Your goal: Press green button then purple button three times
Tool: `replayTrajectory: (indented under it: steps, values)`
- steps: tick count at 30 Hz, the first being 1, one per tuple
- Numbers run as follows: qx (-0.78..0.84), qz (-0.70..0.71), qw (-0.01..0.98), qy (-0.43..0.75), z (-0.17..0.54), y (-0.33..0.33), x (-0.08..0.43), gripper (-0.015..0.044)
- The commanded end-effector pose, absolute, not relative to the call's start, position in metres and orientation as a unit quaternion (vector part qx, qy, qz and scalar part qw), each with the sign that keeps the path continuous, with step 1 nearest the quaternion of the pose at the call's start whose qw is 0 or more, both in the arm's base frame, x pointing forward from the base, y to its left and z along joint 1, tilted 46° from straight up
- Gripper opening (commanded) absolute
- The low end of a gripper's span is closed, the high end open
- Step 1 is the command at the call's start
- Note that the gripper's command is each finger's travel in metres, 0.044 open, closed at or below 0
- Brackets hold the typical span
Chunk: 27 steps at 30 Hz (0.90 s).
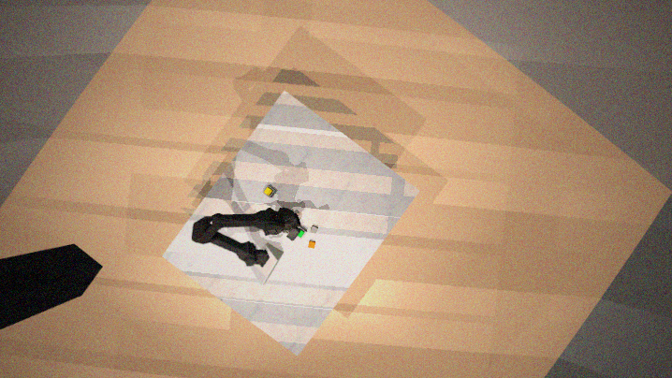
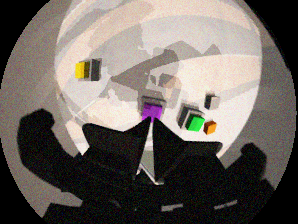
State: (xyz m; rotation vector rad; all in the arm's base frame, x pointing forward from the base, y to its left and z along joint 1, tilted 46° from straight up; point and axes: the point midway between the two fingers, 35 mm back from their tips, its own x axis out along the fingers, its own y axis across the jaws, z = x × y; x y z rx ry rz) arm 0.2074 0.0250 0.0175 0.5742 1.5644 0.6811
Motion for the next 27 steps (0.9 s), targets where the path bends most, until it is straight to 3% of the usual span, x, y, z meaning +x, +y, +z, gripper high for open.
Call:
replayTrajectory:
  steps: [1,27]
  values:
    - [0.252,0.295,0.62,0.682,0.014,0.029,0.206,0.002]
    - [0.252,0.296,0.62,0.682,-0.001,0.045,0.203,0.002]
